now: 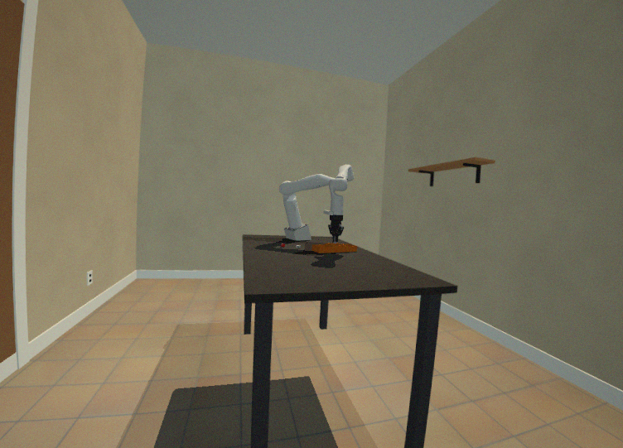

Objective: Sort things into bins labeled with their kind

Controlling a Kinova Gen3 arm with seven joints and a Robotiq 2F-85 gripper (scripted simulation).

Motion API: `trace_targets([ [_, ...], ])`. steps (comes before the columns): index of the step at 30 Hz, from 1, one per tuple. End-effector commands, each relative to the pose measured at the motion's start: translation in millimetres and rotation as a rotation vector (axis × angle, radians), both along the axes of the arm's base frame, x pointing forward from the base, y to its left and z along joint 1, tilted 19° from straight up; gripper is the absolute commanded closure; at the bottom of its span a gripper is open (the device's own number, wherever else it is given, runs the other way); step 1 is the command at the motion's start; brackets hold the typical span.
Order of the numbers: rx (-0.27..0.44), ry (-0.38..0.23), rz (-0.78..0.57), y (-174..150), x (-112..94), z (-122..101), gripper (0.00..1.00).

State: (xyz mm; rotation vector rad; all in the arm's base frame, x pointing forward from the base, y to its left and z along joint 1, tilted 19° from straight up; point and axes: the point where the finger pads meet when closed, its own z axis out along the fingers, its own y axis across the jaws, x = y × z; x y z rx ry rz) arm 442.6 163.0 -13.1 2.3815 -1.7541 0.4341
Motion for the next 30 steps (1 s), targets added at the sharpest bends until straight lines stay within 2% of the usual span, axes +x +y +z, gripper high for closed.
trace_targets([
  [1, -0.005, -0.004, -0.002, -6, 2, -8, 0.89],
  [13, -0.005, -0.004, -0.001, -12, 5, -27, 0.89],
  [29, -0.005, -0.002, -0.004, -11, 3, -25, 0.89],
  [30, -0.005, -0.002, -0.004, -11, 3, -25, 0.69],
])
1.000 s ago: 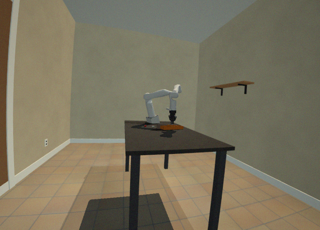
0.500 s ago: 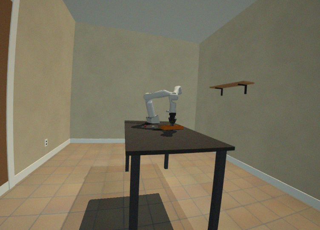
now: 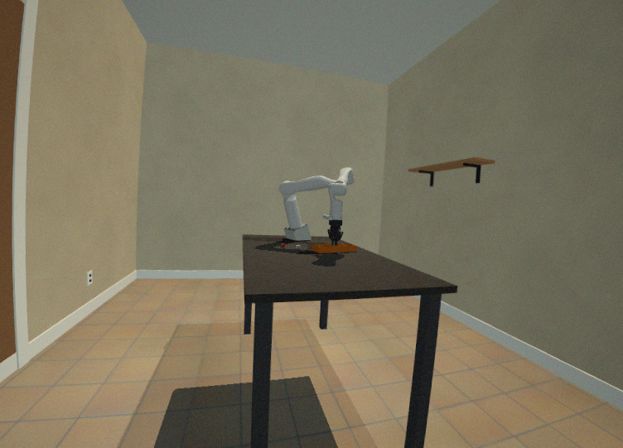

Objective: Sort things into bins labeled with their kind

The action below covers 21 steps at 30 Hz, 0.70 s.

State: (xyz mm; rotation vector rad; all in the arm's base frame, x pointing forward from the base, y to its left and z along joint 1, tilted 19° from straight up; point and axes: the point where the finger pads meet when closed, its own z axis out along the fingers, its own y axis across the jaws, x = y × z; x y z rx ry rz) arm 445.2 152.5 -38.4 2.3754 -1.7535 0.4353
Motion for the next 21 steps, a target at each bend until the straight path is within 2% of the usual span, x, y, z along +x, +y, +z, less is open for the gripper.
trace_targets([
  [1, 0.000, -0.003, -0.001, -1.0, 0.7, 0.3, 0.69],
  [17, 0.000, -0.003, -0.001, -1.0, 0.7, 0.3, 0.69],
  [21, -0.001, 0.001, -0.004, 0.4, -2.4, 7.2, 0.69],
])
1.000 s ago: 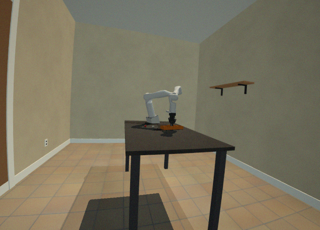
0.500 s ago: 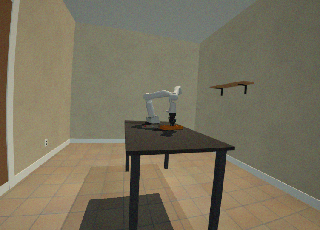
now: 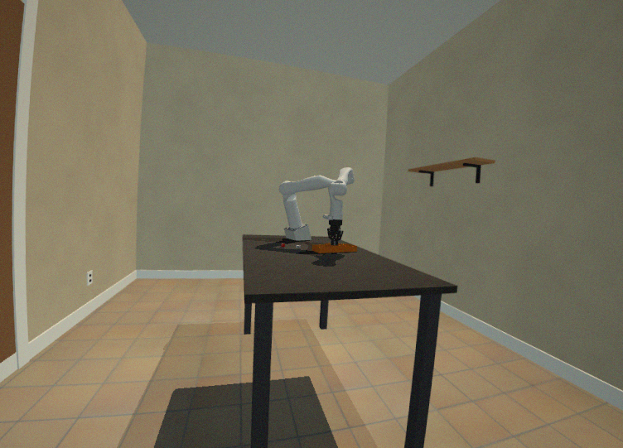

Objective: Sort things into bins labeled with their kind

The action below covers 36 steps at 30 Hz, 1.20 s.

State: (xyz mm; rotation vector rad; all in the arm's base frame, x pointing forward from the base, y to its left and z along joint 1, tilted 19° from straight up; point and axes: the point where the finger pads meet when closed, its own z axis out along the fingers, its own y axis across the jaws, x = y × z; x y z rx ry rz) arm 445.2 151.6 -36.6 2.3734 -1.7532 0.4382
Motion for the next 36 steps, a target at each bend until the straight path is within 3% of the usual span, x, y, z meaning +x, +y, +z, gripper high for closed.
trace_targets([
  [1, 0.002, 0.001, -0.005, 2, -3, 7, 0.69],
  [20, 0.002, 0.000, -0.005, 9, -6, 28, 0.69],
  [23, 0.002, 0.000, -0.004, 14, -7, 42, 0.69],
  [36, 0.002, -0.002, 0.000, 13, -6, 40, 0.69],
])
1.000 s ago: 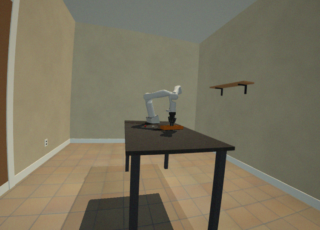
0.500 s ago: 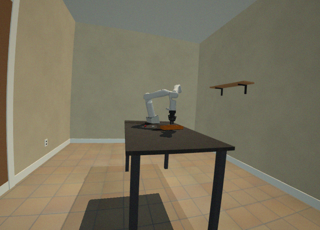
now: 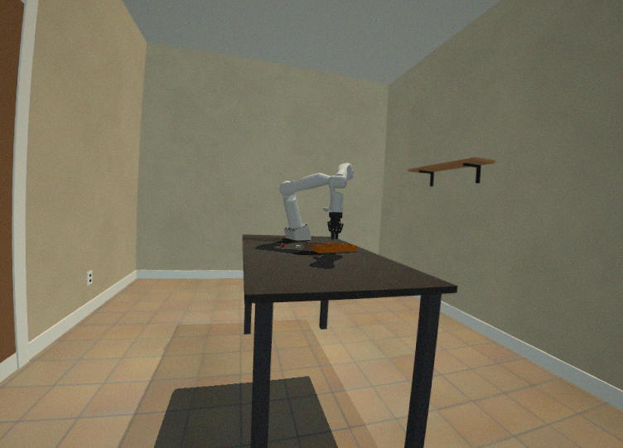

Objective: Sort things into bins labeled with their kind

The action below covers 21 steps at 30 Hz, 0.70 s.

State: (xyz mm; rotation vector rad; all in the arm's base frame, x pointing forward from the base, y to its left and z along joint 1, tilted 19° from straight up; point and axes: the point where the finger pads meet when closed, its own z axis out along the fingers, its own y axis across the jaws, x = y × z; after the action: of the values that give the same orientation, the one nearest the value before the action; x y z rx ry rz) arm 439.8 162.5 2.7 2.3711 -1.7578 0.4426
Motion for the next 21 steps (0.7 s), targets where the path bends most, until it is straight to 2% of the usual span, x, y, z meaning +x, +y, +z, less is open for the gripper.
trace_targets([
  [1, 0.002, 0.001, 0.003, 2.0, -0.3, 1.1, 0.69],
  [21, 0.002, 0.001, 0.003, 2.0, -0.3, 1.1, 0.69],
])
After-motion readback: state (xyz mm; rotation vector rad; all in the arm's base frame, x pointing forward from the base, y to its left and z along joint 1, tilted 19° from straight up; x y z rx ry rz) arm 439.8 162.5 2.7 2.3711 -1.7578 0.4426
